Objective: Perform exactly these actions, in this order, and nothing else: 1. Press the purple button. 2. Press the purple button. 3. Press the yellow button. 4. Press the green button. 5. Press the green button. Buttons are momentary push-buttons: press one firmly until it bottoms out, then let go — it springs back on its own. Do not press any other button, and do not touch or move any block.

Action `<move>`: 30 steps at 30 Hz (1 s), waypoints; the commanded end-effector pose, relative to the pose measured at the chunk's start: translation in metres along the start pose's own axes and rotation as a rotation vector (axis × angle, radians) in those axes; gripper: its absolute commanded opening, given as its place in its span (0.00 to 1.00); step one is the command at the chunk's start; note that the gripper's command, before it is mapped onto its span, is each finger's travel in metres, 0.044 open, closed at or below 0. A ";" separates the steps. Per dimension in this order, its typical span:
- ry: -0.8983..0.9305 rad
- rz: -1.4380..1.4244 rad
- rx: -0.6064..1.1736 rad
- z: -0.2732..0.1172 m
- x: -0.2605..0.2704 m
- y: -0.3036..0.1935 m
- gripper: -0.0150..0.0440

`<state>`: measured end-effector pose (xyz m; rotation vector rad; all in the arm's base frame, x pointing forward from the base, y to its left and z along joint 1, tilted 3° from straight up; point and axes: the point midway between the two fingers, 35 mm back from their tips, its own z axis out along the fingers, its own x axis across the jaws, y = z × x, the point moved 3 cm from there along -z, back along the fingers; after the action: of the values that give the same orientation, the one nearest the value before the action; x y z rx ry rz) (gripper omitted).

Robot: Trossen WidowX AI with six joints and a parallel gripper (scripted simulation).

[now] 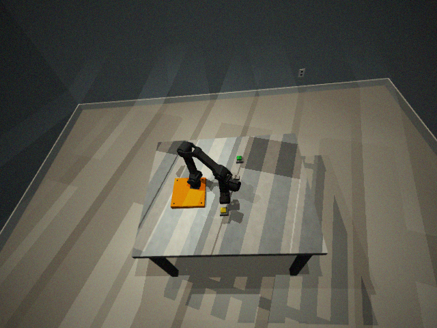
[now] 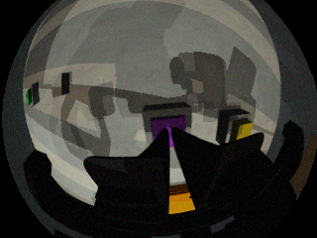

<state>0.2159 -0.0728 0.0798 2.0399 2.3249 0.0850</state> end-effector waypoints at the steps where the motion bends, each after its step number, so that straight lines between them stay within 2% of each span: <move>1: 0.000 0.000 0.001 -0.003 0.000 0.000 0.29; 4: 0.000 0.004 0.008 -0.031 0.000 -0.001 0.29; 8: 0.000 0.005 0.009 -0.034 0.000 -0.001 0.29; 30: 0.000 0.005 0.009 -0.001 0.000 -0.001 0.29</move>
<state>0.2159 -0.0731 0.0872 2.0383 2.3211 0.0872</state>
